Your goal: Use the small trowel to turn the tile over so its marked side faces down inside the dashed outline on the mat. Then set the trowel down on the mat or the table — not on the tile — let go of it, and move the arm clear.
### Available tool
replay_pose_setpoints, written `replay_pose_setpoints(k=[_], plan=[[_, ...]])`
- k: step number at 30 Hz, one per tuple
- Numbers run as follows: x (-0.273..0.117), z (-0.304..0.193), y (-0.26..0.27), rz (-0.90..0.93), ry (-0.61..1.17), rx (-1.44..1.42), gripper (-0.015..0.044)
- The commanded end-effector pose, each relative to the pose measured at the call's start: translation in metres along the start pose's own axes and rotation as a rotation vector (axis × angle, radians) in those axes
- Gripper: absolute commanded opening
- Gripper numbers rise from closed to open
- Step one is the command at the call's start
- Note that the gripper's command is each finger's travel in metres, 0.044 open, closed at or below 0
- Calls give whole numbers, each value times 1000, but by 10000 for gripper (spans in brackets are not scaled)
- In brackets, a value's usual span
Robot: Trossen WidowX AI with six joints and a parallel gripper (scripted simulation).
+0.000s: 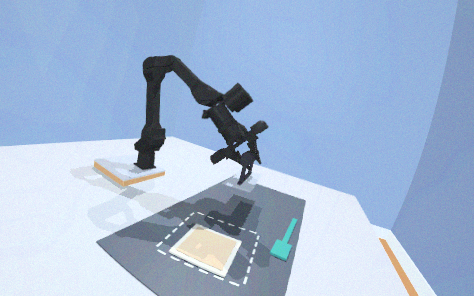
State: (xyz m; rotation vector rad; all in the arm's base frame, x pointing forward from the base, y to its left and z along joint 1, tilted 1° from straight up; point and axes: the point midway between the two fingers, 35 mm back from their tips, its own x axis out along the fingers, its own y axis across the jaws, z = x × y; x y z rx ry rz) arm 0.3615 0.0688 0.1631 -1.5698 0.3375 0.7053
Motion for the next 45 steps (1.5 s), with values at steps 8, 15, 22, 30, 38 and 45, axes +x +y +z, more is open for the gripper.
replay_pose_setpoints(k=[8, 15, 22, 30, 38, 45], plan=[[13, -33, -19, 15, 14, 7, 0], [28, -77, -33, 40, 21, 12, 0], [41, -128, -38, 64, 30, 38, 0], [49, -188, -34, 88, 42, 92, 0], [52, -236, -30, 82, 34, 69, 0], [52, -287, -21, 66, 27, 41, 0]])
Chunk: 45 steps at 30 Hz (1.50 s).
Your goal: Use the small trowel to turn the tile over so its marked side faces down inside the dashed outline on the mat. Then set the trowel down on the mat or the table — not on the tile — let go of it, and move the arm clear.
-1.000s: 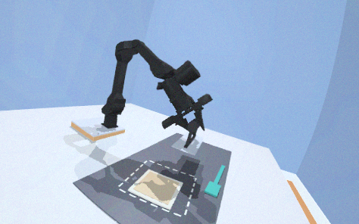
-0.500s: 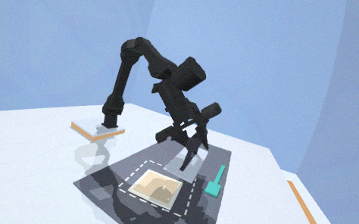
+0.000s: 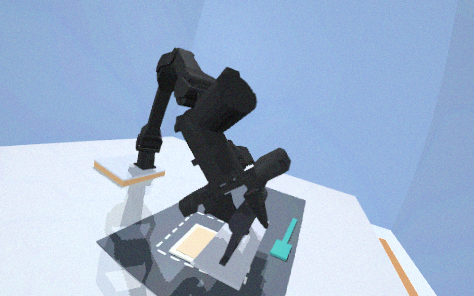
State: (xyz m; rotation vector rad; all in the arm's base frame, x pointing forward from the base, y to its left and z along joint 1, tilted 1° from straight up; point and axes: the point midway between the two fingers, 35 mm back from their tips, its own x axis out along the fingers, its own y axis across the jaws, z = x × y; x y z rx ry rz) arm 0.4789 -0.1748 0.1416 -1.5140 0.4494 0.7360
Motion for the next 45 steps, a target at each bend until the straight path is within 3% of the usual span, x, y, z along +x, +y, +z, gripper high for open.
replay_pose_setpoints(k=[1, 18, 45], plan=[[-4, -30, -1, -27, -2, -25, 0], [-19, -150, 44, -100, 3, -87, 0], [-8, -153, 55, -101, 3, -88, 0]])
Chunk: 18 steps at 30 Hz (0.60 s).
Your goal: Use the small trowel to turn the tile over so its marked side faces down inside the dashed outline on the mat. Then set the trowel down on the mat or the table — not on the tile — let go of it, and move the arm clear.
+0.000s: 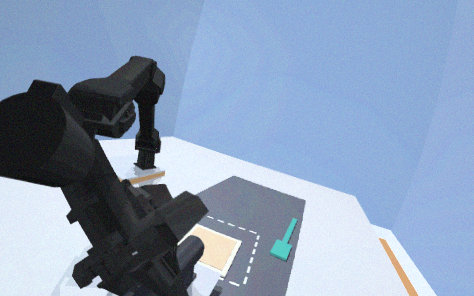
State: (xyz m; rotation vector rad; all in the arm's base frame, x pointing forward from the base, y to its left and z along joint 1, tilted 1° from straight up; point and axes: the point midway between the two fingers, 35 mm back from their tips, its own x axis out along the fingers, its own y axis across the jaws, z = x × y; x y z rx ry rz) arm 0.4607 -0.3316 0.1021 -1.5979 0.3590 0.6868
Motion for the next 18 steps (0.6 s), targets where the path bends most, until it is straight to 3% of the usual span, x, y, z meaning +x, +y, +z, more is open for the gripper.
replay_pose_setpoints(k=[1, 18], plan=[[3, 0, 1, -12, -2, -11, 0], [18, 0, 19, -12, -2, -11, 0]])
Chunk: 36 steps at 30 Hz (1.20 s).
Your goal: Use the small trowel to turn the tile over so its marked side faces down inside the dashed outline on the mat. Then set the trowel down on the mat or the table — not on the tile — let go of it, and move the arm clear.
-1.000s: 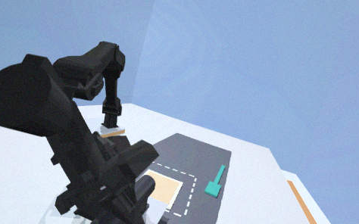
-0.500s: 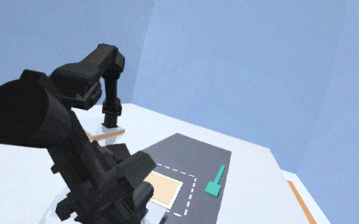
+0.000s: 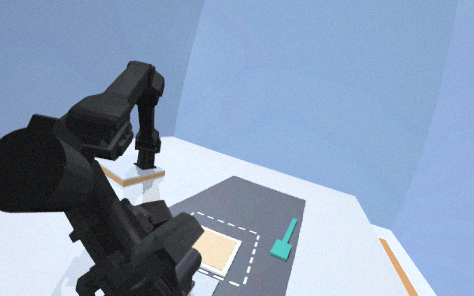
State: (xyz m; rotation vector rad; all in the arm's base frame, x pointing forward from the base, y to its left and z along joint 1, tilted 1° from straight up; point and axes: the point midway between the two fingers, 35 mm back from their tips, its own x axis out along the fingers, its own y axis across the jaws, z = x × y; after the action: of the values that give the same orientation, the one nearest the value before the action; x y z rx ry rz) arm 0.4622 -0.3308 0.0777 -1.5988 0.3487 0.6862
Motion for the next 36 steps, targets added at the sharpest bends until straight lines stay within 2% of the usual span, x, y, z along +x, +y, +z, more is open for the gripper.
replay_pose_setpoints(k=[1, 23, 36], plan=[[1, 0, 1, -5, 3, -8, 0], [2, 24, 1, -5, 1, -6, 0], [-16, -1, -21, -6, 3, -6, 0]])
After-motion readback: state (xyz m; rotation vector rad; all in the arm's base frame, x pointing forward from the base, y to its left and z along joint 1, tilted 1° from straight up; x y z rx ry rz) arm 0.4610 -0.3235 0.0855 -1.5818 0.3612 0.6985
